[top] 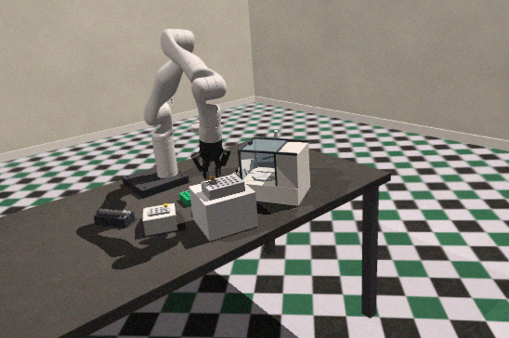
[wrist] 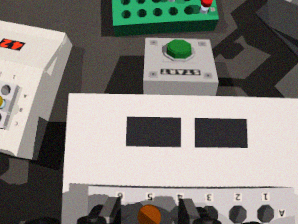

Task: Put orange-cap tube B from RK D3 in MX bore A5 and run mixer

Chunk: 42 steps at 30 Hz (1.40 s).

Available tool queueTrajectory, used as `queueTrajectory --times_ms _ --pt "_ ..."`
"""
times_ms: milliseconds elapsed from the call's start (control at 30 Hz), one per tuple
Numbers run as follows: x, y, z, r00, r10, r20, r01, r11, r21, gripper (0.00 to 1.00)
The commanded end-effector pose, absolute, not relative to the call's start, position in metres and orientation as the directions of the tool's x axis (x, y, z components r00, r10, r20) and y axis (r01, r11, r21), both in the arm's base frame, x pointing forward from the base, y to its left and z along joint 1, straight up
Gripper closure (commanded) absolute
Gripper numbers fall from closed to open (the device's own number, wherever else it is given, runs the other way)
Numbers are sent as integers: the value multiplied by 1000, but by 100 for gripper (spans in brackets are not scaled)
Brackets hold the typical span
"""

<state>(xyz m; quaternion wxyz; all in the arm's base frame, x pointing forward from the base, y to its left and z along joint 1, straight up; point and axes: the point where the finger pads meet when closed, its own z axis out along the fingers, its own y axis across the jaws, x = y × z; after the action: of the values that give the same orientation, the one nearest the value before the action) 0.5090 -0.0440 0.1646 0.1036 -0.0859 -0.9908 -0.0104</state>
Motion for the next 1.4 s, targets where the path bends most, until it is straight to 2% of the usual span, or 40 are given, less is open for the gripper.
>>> queueTrajectory --times_ms 0,1367 --pt "509 -44 166 -964 168 205 172 985 3 58" --pt "509 -44 208 -964 168 205 172 985 3 58"
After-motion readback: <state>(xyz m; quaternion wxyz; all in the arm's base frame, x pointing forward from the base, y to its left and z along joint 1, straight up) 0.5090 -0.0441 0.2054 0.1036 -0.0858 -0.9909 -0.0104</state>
